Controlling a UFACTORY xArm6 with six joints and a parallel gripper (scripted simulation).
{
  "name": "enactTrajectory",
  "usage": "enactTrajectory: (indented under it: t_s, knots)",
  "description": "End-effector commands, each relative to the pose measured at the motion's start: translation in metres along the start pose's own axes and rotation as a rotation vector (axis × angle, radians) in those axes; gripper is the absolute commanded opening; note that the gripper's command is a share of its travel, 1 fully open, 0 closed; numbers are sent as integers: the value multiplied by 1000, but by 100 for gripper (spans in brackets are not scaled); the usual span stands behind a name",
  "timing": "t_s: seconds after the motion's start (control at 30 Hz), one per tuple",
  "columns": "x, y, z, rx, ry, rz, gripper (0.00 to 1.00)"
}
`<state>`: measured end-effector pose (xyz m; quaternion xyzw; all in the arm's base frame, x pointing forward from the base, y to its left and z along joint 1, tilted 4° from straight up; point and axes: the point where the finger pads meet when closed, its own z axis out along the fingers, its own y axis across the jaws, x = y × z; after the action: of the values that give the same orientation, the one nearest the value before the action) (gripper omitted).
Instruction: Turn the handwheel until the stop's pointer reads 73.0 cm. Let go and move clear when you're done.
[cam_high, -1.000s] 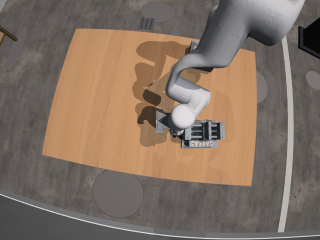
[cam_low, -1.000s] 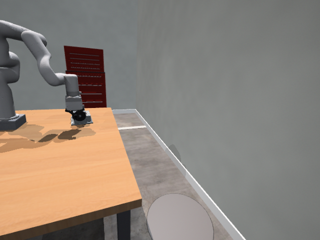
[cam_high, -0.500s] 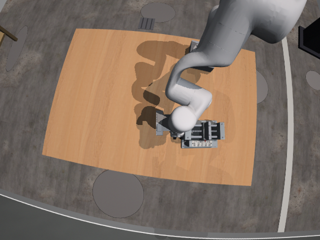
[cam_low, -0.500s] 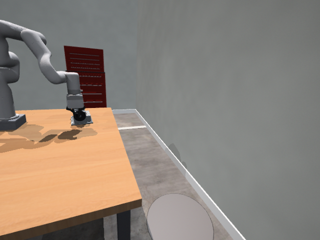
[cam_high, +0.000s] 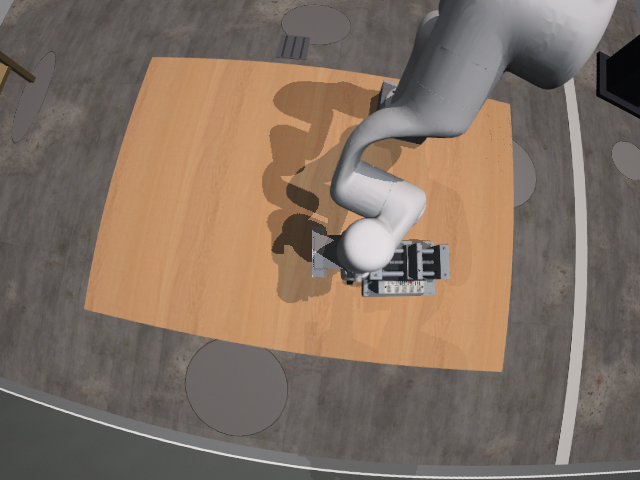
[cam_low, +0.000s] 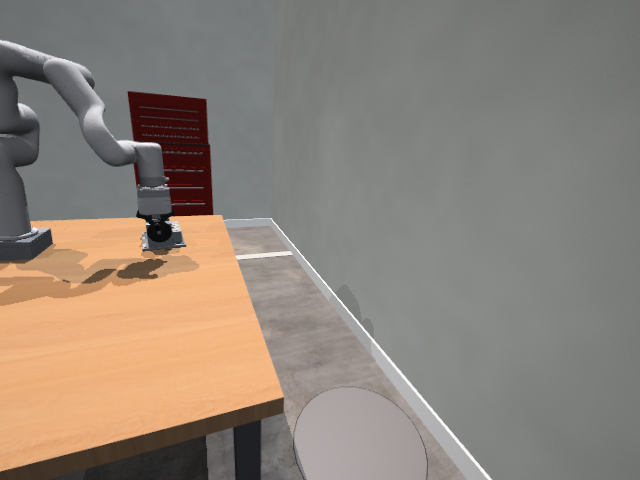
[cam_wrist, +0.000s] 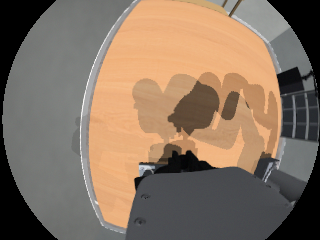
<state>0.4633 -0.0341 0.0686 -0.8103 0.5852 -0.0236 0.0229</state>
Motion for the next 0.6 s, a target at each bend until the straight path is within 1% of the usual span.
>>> enactTrajectory:
  t_s: [0.0, 0.57]
  knots:
    - [0, -3, -1, 1, 1, 0, 6]
    - [0, -10, -1, 1, 1, 0, 6]
